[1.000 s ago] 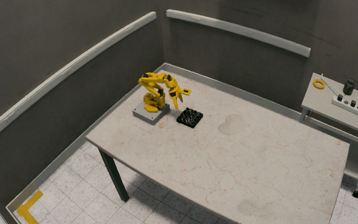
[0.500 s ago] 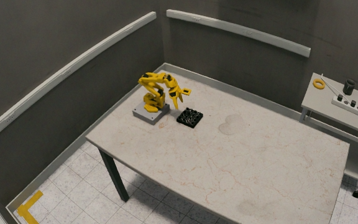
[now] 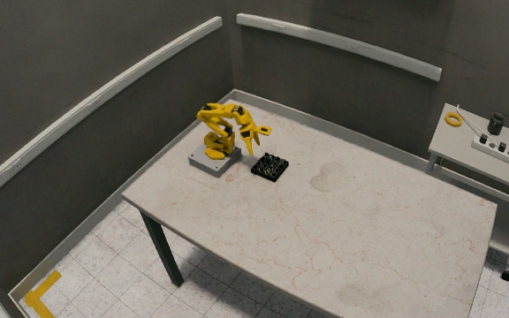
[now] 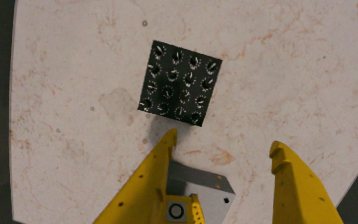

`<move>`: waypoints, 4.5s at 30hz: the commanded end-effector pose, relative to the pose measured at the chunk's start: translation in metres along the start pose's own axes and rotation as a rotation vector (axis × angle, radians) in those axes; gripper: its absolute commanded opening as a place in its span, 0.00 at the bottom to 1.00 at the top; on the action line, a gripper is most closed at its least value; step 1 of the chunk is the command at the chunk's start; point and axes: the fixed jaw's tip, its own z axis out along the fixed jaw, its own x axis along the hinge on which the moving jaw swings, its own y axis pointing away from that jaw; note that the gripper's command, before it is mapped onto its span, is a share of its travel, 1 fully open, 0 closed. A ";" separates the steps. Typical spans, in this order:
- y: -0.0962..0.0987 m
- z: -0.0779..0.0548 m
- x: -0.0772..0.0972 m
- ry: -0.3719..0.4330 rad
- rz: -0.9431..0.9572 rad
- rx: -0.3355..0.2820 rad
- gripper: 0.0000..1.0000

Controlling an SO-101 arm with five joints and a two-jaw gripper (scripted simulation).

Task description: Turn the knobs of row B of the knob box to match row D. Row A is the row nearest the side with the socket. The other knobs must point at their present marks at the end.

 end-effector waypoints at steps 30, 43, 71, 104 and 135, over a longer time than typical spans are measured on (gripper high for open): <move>0.003 0.001 0.006 0.023 0.003 -0.009 0.40; 0.003 0.001 0.006 0.023 0.003 -0.009 0.40; 0.002 0.006 -0.015 0.023 0.003 -0.009 0.40; 0.002 0.026 -0.048 0.024 0.003 -0.011 0.40; 0.004 0.026 -0.048 0.024 0.004 -0.014 0.40</move>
